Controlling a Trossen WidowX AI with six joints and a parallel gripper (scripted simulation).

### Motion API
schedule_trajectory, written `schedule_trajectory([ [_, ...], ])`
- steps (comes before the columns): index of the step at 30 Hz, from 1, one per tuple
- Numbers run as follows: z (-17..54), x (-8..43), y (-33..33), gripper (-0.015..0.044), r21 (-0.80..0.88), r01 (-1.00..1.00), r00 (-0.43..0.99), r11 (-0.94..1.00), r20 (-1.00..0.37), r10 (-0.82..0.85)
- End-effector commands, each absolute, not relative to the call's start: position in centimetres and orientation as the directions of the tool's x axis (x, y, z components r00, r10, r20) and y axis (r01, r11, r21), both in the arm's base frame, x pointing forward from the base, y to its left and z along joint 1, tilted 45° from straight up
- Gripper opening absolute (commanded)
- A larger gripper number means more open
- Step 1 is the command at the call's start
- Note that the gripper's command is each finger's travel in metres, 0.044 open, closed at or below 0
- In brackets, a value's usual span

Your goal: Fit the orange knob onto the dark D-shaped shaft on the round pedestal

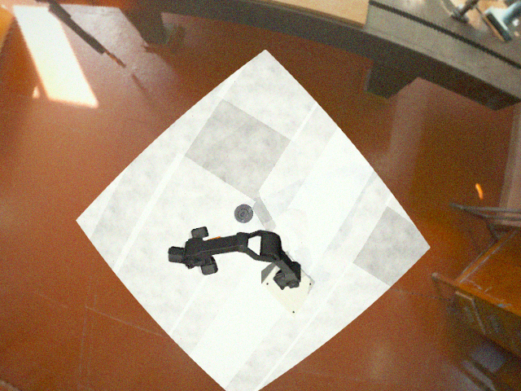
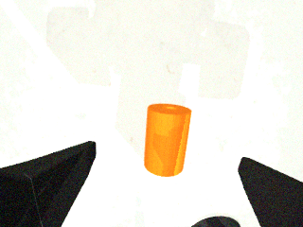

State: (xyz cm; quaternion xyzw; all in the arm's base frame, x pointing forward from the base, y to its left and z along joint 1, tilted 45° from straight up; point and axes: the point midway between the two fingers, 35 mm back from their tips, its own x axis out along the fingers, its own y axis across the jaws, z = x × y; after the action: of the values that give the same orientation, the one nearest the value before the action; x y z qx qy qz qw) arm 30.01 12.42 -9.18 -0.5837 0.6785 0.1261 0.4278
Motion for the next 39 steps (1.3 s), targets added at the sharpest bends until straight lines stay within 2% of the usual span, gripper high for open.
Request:
schedule_trajectory([
  [1,-9.4,30.2,12.1,0.0440,-0.304,-0.917,0.043,0.260,-0.721,-0.691],
  [39,-14.1,30.5,7.5,0.0440,-0.305,-0.916,0.043,0.259,-0.720,-0.693],
])
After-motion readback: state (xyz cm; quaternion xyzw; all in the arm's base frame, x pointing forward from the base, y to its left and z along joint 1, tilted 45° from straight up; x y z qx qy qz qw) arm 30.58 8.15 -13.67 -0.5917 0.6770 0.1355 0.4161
